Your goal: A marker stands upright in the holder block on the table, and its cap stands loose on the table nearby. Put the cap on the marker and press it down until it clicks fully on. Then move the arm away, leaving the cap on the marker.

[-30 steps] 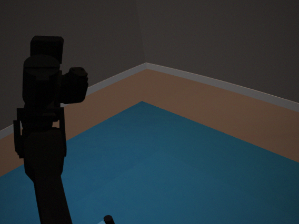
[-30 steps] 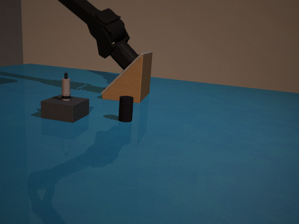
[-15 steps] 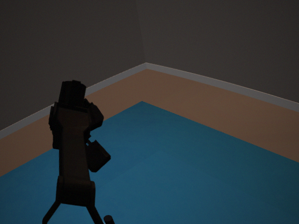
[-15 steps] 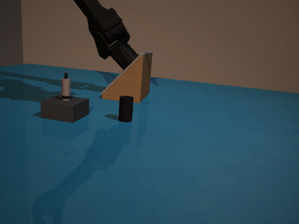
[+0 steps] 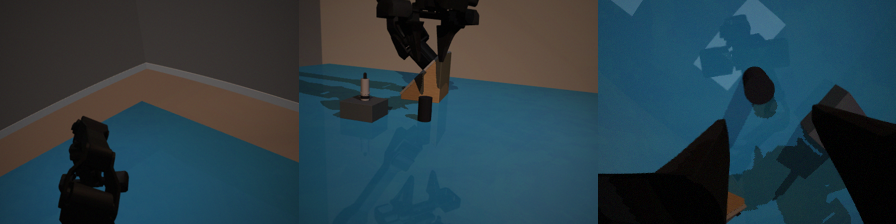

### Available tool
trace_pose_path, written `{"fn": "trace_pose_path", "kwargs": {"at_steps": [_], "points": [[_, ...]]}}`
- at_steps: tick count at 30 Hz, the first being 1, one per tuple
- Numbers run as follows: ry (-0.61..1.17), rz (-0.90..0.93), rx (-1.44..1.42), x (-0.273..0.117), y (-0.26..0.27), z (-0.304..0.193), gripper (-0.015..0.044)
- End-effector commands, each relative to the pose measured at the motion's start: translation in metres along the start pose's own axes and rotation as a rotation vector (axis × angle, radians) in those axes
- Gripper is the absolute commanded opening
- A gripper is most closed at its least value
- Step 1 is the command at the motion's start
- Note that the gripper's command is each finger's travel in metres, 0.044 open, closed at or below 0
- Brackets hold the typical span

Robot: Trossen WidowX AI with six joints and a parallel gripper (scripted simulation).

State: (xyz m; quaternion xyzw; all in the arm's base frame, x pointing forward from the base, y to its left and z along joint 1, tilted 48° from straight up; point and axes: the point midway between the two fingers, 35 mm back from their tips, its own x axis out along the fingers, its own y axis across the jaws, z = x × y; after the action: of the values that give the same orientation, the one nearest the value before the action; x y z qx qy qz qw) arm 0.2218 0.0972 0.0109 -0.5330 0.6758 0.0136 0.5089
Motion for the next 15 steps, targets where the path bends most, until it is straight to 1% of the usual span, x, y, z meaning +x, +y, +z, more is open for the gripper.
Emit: {"fn": "trace_pose_path", "kwargs": {"at_steps": [1, 6, 10, 15], "points": [[0.037, -0.014, -0.058, 0.003, -0.002, -0.005, 0.0238], [0.037, -0.014, -0.058, 0.005, -0.002, -0.005, 0.0238], [0.037, -0.015, -0.057, 0.037, -0.001, -0.006, 0.0238], [0.037, -0.015, -0.057, 0.043, -0.002, -0.006, 0.0238]]}}
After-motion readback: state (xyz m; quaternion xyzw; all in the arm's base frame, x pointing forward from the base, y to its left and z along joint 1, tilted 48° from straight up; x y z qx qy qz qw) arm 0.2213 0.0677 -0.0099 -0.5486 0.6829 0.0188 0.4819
